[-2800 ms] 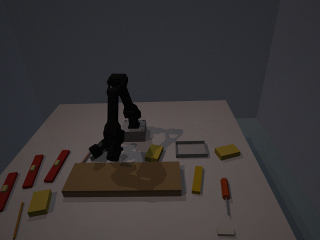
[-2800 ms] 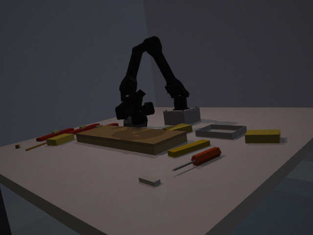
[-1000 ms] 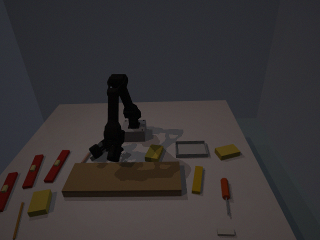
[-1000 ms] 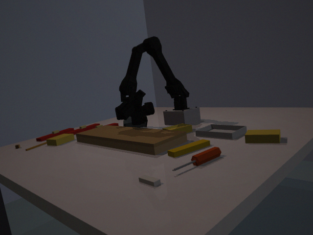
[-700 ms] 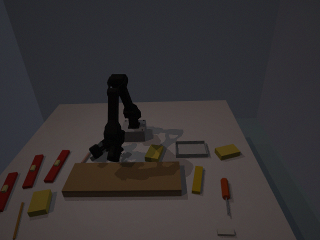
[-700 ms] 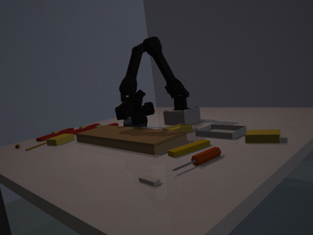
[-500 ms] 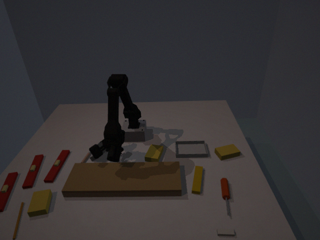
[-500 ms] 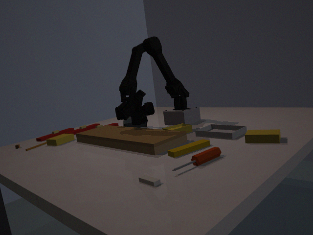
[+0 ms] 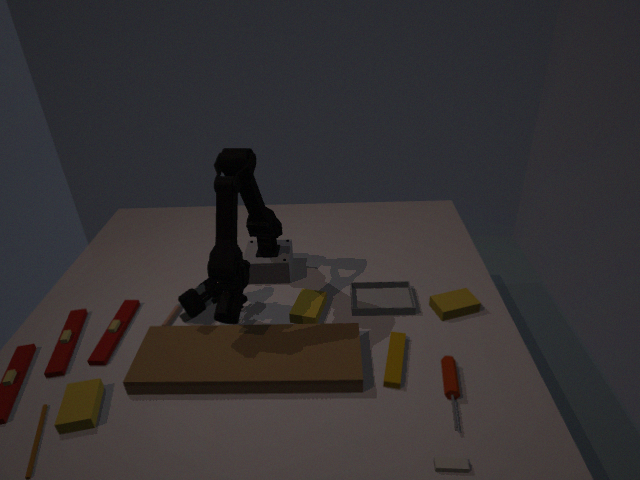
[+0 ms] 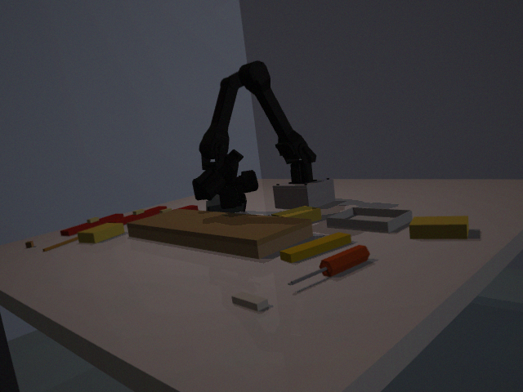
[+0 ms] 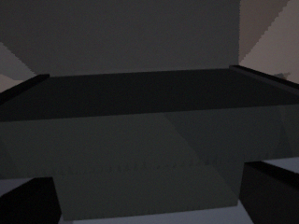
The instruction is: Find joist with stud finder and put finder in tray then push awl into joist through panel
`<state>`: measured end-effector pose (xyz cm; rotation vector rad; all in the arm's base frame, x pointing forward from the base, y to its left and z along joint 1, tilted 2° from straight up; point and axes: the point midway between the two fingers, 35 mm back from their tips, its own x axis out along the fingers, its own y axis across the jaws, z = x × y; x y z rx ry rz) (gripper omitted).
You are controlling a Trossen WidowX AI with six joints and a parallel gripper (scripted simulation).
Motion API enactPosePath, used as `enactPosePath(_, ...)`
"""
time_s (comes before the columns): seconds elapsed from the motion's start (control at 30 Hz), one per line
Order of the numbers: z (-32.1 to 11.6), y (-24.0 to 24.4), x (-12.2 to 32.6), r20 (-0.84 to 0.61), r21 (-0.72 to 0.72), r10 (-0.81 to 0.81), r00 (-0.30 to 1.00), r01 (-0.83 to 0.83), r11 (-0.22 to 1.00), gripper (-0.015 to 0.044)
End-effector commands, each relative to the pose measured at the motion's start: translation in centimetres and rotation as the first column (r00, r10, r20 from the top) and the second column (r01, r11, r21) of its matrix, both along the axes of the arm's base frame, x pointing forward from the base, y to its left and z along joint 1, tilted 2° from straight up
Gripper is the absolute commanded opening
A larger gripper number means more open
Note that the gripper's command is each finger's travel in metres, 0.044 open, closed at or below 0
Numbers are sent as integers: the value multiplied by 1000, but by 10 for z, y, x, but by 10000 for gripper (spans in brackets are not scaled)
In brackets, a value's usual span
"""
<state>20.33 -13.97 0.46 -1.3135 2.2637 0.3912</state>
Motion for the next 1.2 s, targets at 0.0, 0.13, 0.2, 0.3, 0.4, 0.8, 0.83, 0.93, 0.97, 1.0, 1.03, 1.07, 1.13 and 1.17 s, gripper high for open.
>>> enactPosePath(0.0,-3,2,1,11,16,-8,1000,8,1000,379)
enactPosePath(0.13,-3,2,1,11,16,-8,1000,8,1000,379)
enactPosePath(0.2,-3,2,1,11,16,-8,1000,8,1000,379)
enactPosePath(0.3,-3,2,1,11,16,-8,1000,8,1000,379)
enactPosePath(0.4,-3,2,1,11,16,-8,1000,8,1000,379)
enactPosePath(0.8,0,0,0,0,1,1,1000,-1,1000,379)
enactPosePath(0.83,0,0,0,0,1,1,1000,-1,1000,379)
enactPosePath(0.93,0,0,0,0,1,1,1000,-1,1000,379)
enactPosePath(0.97,0,0,0,0,1,1,1000,-1,1000,379)
enactPosePath(1.0,0,0,0,0,1,1,1000,-1,1000,379)
enactPosePath(1.03,0,0,0,0,1,1,1000,-1,1000,379)
enactPosePath(1.07,0,0,0,0,0,1,1000,-1,1000,405)
enactPosePath(1.13,0,0,0,0,0,1,1000,-1,1000,440)
enactPosePath(1.17,0,0,0,0,0,1,1000,-1,1000,440)
